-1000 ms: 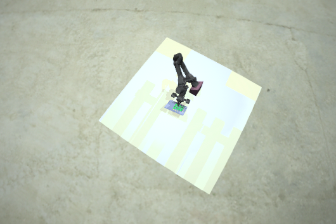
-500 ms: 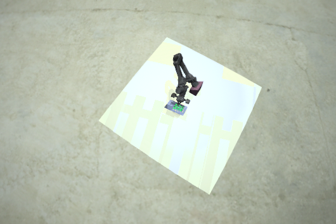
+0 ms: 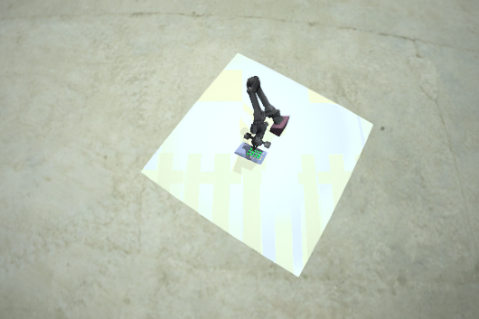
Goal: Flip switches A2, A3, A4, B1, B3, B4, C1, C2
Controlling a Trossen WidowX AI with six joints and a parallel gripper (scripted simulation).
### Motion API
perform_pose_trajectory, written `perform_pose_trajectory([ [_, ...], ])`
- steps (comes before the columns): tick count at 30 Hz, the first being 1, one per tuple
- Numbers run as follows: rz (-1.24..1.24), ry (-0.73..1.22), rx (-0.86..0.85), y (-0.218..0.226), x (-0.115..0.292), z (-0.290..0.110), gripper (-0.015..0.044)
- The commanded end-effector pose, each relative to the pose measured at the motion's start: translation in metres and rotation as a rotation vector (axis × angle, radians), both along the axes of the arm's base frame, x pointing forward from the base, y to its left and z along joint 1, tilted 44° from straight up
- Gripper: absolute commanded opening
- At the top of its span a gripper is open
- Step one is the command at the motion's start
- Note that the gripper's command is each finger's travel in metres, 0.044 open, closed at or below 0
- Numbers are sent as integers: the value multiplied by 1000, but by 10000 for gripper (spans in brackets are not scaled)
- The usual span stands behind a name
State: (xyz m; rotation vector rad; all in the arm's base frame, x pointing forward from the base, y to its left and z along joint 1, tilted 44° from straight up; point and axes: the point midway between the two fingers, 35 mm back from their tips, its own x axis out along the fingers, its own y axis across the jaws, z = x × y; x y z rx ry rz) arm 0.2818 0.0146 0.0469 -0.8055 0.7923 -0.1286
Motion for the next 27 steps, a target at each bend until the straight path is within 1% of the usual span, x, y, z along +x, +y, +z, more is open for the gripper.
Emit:
perform_pose_trajectory([
  [1,6,5,1,1,1,-2,0],
  [7,-2,6,3,4,-3,3,0],
  [12,-12,28,1,26,-38,32,0],
  [14,-12,27,-2,28,-44,37,0],
  [21,-12,28,-2,27,-42,39,0],
  [24,-12,27,-3,22,-28,59,0],
  [27,-12,27,-3,22,-26,61,0],
])
